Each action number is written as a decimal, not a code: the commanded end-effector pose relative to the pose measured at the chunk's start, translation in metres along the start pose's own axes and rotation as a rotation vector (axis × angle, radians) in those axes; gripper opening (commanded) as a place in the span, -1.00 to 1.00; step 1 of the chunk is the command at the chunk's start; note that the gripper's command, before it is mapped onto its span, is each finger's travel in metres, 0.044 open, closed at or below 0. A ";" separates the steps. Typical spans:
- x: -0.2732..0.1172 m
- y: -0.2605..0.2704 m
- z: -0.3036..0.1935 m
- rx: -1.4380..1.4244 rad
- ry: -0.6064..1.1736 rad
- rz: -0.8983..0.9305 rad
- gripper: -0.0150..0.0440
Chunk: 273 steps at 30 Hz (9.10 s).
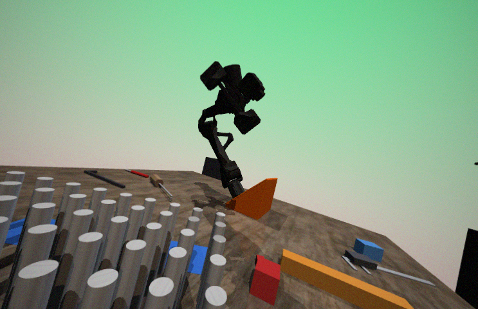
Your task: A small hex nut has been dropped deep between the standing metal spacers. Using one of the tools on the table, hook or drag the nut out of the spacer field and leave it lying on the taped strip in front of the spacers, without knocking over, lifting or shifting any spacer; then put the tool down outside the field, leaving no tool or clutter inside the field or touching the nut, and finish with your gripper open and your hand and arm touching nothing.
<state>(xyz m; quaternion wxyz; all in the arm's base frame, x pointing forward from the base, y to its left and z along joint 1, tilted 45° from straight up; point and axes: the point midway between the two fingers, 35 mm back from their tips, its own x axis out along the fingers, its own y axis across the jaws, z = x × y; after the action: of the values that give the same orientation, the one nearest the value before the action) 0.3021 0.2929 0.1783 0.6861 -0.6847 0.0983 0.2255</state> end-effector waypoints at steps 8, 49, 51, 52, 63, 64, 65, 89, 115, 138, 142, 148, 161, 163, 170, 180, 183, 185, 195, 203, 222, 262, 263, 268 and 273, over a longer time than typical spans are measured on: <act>0.047 0.029 -0.134 0.861 0.126 0.048 1.00; 0.051 0.046 -0.181 1.173 0.176 0.037 1.00; 0.051 0.046 -0.181 1.173 0.176 0.037 1.00; 0.051 0.046 -0.181 1.173 0.176 0.037 1.00; 0.039 0.017 -0.245 0.945 0.364 0.020 1.00; 0.034 0.011 -0.260 0.894 0.406 0.025 1.00; 0.027 0.005 -0.274 0.844 0.448 0.033 1.00; -0.193 -0.041 -0.438 0.042 0.941 0.622 1.00; -0.262 -0.035 -0.439 -0.092 0.956 0.835 1.00; -0.262 -0.033 -0.440 -0.089 0.957 0.835 0.46; -0.260 -0.029 -0.444 -0.083 0.960 0.836 0.46; -0.257 -0.024 -0.451 -0.080 0.961 0.837 0.46; -0.249 -0.013 -0.467 -0.085 0.959 0.836 0.46; -0.249 -0.011 -0.470 -0.085 0.959 0.836 0.46; -0.246 -0.005 -0.478 -0.089 0.960 0.835 0.46; -0.242 0.005 -0.490 -0.096 0.961 0.834 0.46; -0.242 0.005 -0.491 -0.097 0.961 0.834 0.37; -0.242 0.005 -0.491 -0.097 0.961 0.834 0.19; -0.242 0.005 -0.490 -0.096 0.961 0.834 -0.17; -0.253 -0.019 -0.460 -0.088 0.960 0.835 -0.49; -0.259 -0.027 -0.448 0.136 1.057 0.707 -0.49; -0.246 -0.005 -0.476 0.348 1.141 0.582 -0.49; -0.245 -0.004 -0.478 0.347 1.141 0.582 -0.49; -0.244 0.001 -0.484 0.349 1.144 0.581 -0.49; -0.242 0.006 -0.490 0.351 1.148 0.580 -0.49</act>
<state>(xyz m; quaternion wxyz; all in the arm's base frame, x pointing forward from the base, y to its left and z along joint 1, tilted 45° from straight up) 0.1708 -0.2273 0.2643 0.5376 -0.5183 0.6648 -0.0212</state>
